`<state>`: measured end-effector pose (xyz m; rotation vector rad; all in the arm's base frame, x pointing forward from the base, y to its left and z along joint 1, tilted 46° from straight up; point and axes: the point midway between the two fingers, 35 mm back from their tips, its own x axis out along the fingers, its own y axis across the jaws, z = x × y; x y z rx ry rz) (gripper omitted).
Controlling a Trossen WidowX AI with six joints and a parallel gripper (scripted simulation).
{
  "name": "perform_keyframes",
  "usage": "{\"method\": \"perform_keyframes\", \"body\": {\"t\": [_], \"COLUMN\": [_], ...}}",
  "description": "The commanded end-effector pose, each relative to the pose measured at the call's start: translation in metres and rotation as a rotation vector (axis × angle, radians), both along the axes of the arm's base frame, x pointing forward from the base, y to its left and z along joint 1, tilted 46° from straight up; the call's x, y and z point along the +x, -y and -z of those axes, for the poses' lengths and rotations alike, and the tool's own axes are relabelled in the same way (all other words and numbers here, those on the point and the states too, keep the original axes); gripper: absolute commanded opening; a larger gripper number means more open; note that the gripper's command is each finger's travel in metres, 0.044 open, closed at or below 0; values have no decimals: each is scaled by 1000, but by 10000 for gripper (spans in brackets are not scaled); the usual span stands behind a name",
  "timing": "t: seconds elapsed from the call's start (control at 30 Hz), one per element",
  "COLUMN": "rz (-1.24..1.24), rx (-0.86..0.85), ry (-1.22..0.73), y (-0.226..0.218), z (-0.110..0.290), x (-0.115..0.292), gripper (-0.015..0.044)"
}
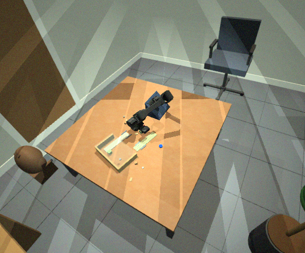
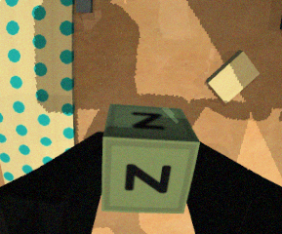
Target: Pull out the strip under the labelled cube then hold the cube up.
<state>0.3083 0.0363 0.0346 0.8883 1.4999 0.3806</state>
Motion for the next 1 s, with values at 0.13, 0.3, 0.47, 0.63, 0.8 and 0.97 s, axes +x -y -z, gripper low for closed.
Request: {"method": "perform_keyframes", "body": {"t": [0.13, 0.3, 0.47, 0.63, 0.8, 0.97], "rz": [1, 1, 1, 1, 1, 1], "rx": [-6, -6, -6, -6, -6, -6], "ry": [6, 5, 5, 5, 5, 5], "y": [17, 27, 27, 27, 27, 27], "z": [-13, -23, -23, -23, -23, -23], "x": [-9, -11, -11, -11, -11, -11], "gripper": [0, 0, 0, 0, 0, 0]}}
